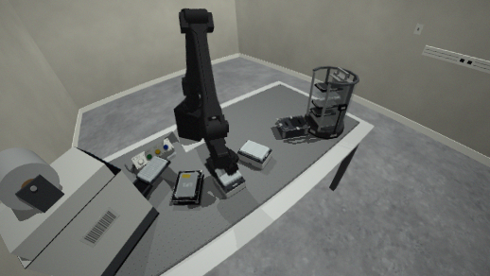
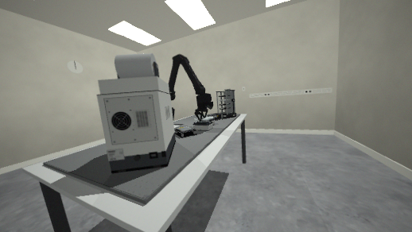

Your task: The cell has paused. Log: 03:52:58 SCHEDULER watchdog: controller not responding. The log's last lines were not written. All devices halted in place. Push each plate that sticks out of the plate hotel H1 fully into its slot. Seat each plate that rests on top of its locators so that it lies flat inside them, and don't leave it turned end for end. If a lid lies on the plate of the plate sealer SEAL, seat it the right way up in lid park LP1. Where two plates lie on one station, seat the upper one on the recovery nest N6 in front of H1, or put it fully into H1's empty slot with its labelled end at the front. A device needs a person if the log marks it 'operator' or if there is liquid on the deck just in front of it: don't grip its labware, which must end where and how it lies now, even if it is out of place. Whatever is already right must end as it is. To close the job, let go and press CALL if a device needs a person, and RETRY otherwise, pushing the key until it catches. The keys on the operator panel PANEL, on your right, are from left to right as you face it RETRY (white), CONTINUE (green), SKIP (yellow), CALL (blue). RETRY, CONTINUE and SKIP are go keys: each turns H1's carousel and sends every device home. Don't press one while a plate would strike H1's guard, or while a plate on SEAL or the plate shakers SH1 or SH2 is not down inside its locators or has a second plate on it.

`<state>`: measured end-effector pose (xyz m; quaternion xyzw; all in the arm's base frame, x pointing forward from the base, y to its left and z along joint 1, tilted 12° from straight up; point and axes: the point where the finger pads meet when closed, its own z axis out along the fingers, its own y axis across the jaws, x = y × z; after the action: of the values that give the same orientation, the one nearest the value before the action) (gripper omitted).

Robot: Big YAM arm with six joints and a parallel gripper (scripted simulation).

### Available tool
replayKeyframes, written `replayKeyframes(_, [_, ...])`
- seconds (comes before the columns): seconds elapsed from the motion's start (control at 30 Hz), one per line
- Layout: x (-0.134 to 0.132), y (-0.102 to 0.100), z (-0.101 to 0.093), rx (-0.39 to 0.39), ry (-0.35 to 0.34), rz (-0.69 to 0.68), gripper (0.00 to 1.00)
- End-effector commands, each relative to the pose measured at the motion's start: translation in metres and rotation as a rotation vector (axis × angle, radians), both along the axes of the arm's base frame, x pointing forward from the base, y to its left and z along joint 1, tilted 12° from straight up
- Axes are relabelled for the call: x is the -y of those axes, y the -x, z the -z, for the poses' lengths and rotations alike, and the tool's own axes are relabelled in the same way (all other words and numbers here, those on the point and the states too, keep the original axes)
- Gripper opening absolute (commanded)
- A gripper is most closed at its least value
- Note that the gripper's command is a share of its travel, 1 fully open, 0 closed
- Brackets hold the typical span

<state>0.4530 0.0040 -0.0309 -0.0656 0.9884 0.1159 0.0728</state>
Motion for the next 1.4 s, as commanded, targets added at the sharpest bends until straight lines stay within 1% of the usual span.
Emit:
replayKeyframes(0.0, [-0.004, -0.024, -0.011, 0.057, 0.003, -0.016, 0.84])
replayKeyframes(0.1, [-0.005, -0.024, -0.005, 0.047, 0.002, -0.015, 0.84])
replayKeyframes(0.27, [-0.004, -0.024, -0.003, 0.047, 0.002, -0.011, 0.84])
replayKeyframes(0.3, [-0.003, -0.029, -0.016, 0.076, 0.004, -0.009, 0.84])
replayKeyframes(0.4, [-0.005, -0.026, -0.006, 0.055, 0.002, -0.010, 0.84])
replayKeyframes(0.43, [-0.005, -0.021, 0.001, 0.040, 0.001, -0.010, 0.84])
replayKeyframes(0.47, [-0.005, -0.020, 0.000, 0.040, 0.001, -0.009, 0.84])
replayKeyframes(0.5, [0.000, -0.015, -0.003, 0.034, 0.002, -0.002, 0.84])
replayKeyframes(1.37, [-0.001, -0.014, -0.003, 0.034, 0.002, -0.002, 0.84])
